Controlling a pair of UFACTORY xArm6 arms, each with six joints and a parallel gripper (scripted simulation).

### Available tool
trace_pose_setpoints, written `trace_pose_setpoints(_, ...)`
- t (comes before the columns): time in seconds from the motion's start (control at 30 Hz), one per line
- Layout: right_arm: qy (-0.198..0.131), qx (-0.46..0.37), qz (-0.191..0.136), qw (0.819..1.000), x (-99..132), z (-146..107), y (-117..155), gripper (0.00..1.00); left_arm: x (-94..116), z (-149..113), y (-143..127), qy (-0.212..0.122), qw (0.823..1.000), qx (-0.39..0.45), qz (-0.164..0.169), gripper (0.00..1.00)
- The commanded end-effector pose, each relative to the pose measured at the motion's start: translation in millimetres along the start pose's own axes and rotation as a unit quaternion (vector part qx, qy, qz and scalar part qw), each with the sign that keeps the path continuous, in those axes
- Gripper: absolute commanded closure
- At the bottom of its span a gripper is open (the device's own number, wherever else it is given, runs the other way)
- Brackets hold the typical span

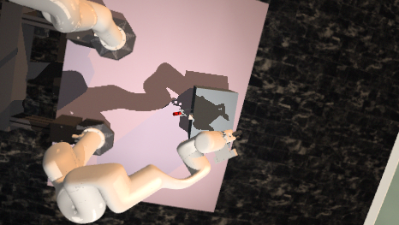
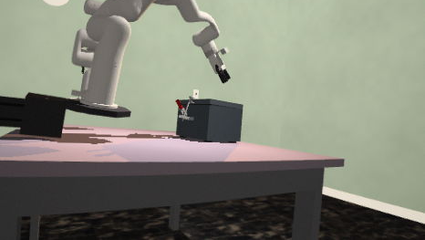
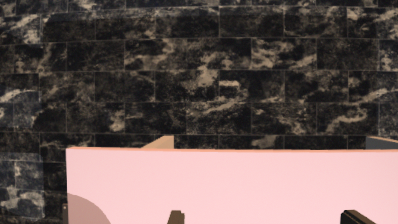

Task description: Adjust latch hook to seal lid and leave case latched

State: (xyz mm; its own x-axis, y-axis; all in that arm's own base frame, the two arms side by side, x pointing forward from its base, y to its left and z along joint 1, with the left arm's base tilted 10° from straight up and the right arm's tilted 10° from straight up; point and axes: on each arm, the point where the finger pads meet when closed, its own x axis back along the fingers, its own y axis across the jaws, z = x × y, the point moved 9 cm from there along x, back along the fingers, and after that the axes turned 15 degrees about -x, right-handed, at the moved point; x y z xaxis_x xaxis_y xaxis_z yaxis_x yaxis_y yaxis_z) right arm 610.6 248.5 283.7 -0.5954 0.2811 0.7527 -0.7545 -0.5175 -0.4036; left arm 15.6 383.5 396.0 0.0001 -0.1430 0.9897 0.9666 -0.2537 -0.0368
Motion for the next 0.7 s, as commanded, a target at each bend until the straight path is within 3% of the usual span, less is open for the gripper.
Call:
trace_pose_setpoints(0.0,0.000,-0.001,0.003,1.000,2.1,1.2,-1.8,0.00,3.5,-1.3,-8.5,0.004,1.000,0.002,0.001,0.00)
trace_pose_setpoints(0.67,0.000,-0.001,0.003,1.000,2.1,1.2,-1.8,0.00,6.0,-4.3,-19.3,0.007,1.000,0.004,0.003,0.00)
